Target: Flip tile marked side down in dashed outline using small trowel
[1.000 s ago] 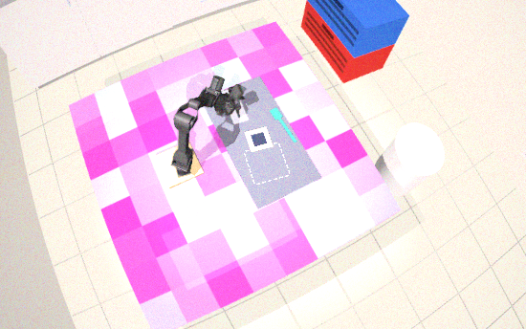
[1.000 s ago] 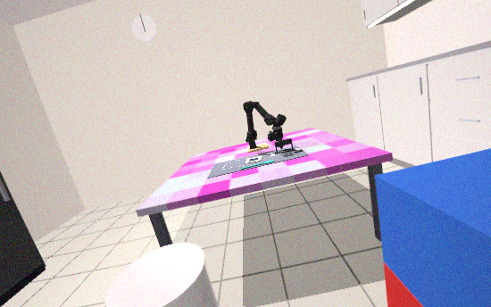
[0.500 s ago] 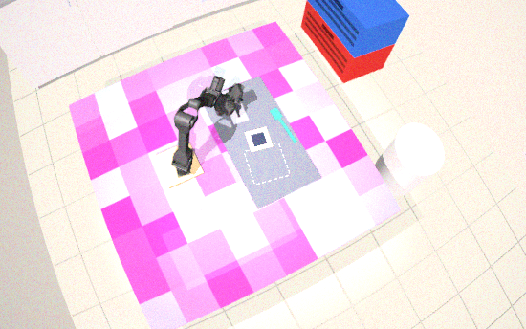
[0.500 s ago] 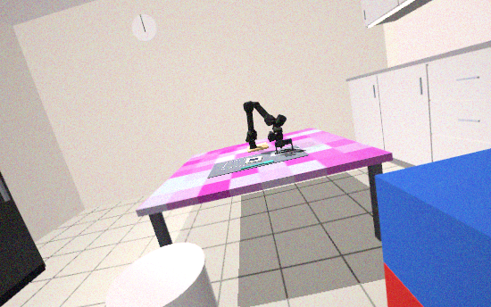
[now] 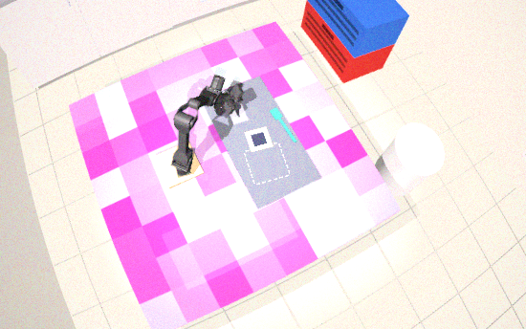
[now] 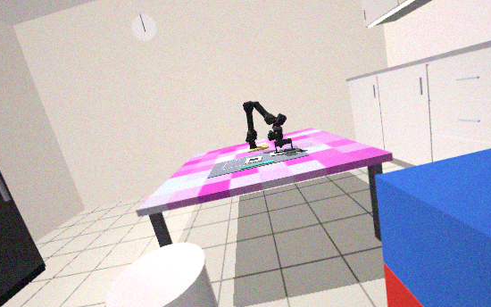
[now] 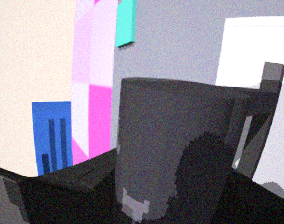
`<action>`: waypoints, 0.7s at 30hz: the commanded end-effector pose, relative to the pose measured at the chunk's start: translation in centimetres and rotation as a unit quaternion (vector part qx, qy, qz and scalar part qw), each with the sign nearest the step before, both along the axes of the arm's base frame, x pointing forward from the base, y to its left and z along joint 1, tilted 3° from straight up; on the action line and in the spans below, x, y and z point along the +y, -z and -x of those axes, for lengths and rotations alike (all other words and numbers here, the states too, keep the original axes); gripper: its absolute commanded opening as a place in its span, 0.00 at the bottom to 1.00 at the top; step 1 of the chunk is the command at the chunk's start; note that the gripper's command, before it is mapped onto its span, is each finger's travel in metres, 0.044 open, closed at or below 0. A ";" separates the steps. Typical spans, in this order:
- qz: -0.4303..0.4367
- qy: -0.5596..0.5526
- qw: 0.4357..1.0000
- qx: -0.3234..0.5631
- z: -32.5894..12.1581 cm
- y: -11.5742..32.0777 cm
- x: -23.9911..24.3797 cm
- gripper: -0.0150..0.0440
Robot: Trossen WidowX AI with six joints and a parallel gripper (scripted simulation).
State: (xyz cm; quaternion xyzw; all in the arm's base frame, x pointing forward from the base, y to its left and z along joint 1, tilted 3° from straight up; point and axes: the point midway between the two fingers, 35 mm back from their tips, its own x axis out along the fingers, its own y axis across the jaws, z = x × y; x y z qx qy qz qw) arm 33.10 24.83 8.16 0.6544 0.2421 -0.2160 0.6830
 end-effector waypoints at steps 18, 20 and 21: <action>-0.031 0.012 0.999 -0.008 -2.2 -5.1 -1.6 0.25; -0.037 0.016 0.999 -0.008 -3.0 -5.1 -2.1 0.25; -0.039 0.017 0.999 -0.008 -3.3 -5.0 -2.4 0.25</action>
